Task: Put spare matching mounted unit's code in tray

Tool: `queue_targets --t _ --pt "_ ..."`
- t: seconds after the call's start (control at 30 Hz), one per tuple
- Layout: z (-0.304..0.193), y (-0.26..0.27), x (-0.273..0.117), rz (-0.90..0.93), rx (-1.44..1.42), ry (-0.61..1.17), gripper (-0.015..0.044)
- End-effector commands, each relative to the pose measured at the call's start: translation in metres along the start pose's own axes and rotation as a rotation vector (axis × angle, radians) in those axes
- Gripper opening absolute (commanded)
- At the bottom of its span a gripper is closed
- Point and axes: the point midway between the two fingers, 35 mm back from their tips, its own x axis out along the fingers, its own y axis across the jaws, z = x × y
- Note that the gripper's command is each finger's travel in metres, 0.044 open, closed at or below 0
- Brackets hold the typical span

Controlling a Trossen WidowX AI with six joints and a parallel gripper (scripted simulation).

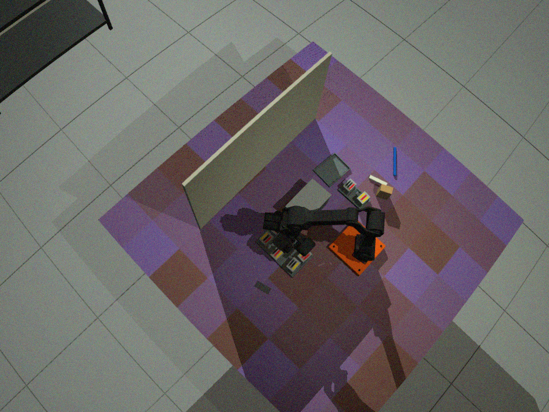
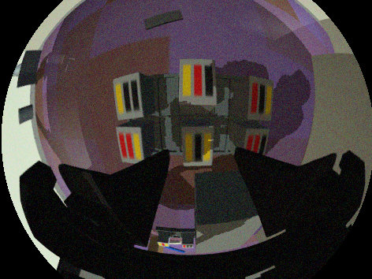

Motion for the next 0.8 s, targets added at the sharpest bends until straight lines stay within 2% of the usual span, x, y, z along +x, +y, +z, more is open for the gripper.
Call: queue_targets --t 0.0,0.77 --pt "-0.001 0.002 0.008 0.008 0.002 0.005 0.0300" --pt "-0.002 0.003 0.046 0.008 0.002 0.005 0.0300"
